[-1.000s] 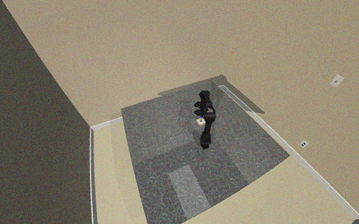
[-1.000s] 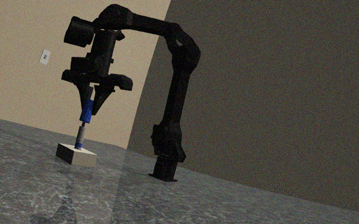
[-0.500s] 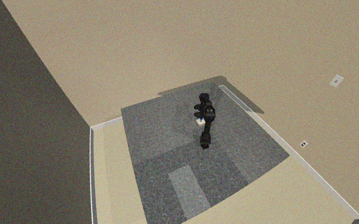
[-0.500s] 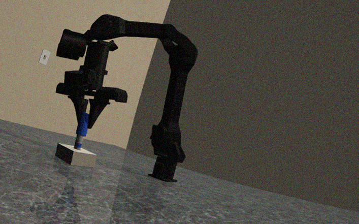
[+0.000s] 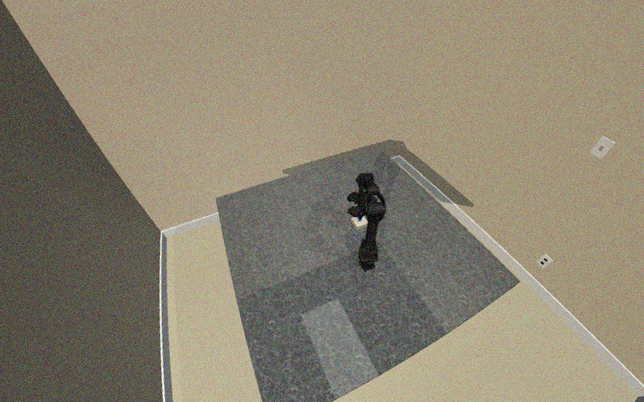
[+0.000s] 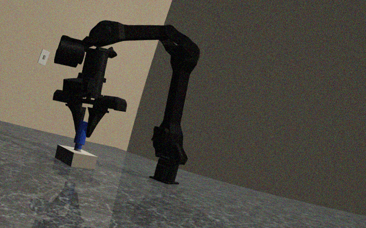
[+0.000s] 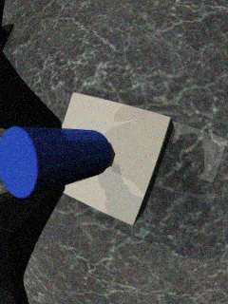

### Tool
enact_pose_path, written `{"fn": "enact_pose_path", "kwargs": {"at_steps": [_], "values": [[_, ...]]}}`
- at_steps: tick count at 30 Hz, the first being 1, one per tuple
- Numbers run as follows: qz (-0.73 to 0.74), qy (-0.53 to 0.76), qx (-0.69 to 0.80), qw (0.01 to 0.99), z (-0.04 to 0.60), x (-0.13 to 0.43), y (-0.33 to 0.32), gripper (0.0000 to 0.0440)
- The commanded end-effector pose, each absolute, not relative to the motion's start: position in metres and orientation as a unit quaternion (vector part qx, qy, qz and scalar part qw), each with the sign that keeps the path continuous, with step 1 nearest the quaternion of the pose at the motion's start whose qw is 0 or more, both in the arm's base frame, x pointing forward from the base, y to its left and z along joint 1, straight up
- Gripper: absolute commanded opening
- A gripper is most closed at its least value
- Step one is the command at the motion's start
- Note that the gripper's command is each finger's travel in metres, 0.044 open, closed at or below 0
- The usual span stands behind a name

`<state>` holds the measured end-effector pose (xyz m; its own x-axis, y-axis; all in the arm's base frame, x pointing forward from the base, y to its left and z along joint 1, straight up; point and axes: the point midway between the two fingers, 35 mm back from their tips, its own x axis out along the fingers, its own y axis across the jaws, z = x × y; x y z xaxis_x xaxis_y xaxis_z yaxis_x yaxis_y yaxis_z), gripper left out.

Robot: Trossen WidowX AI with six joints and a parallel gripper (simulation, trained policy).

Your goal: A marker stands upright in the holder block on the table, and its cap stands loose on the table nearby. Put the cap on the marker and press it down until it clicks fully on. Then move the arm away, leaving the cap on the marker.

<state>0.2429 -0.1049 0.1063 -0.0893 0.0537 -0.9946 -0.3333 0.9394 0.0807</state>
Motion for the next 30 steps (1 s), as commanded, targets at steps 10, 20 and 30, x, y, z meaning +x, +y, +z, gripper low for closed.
{"fn": "enact_pose_path", "kwargs": {"at_steps": [10,20,30], "values": [[0.165,0.739,-0.093,0.647,0.1,0.223,-0.096,0.0375],[0.146,0.712,-0.118,0.676,0.117,0.23,-0.099,0.044],[0.132,0.687,-0.145,0.7,0.149,0.234,-0.104,0.044]]}}
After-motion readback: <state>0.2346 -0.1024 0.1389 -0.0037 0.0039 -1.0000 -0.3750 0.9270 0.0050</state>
